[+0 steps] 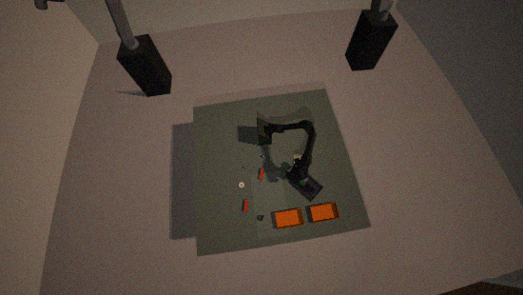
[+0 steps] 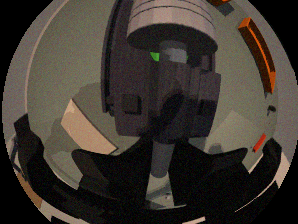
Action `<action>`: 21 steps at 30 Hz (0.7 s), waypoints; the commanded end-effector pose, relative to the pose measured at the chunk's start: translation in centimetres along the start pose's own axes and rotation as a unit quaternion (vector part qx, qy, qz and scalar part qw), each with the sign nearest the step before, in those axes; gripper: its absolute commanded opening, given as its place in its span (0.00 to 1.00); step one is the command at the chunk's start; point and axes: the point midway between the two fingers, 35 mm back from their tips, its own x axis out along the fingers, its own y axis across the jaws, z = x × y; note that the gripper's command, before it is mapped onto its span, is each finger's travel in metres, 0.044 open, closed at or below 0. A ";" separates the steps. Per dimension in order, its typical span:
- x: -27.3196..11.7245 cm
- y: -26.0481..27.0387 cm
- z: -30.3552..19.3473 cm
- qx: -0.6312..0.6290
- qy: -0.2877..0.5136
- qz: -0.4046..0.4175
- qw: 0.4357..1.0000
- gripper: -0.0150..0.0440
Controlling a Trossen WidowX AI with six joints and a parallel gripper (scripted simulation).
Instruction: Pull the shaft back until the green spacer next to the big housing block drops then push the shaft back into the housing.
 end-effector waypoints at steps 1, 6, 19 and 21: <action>0.0 0.0 0.0 0.000 0.000 0.000 1.000 0.39; 0.0 0.0 0.0 0.000 0.000 0.000 1.000 0.61; -6.0 0.0 -0.1 -0.001 -0.004 -0.001 1.000 1.00; -6.0 0.0 -0.1 -0.001 -0.004 -0.001 1.000 1.00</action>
